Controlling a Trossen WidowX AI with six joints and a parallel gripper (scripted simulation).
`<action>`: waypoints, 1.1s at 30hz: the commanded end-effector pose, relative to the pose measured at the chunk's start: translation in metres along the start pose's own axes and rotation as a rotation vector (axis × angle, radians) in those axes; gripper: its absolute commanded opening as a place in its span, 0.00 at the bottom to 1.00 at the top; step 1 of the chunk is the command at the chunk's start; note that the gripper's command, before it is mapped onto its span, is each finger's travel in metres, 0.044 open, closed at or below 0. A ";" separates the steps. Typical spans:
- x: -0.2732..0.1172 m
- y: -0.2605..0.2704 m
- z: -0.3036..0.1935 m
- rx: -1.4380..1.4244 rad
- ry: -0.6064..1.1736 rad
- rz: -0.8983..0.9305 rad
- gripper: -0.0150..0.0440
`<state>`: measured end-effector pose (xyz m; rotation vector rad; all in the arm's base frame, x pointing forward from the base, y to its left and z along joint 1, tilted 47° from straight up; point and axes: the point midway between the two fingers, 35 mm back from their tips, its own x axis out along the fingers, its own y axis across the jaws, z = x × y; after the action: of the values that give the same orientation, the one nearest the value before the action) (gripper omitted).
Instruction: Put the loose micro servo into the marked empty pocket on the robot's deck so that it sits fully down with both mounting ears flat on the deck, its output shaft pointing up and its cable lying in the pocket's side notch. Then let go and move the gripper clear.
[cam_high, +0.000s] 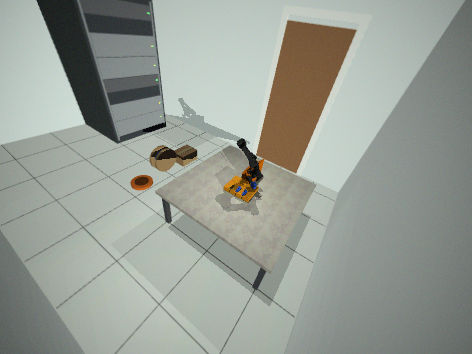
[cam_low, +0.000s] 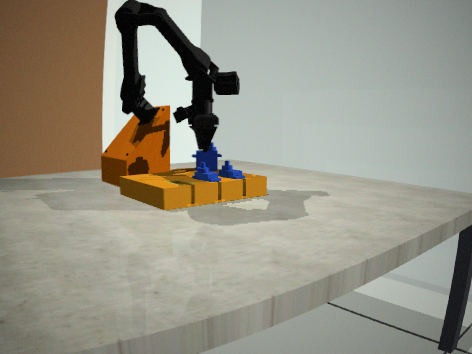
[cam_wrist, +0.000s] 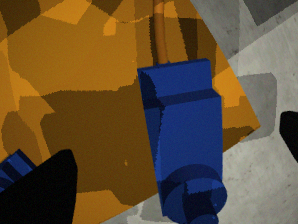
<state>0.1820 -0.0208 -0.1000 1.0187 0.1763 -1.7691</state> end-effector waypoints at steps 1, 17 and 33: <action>0.009 -0.002 0.003 -0.010 -0.012 0.002 1.00; 0.010 -0.002 0.003 -0.010 -0.012 0.002 0.41; -0.020 -0.005 0.011 -0.010 -0.011 0.001 0.25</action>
<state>0.1735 -0.0158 -0.0879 0.9846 0.1775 -1.7713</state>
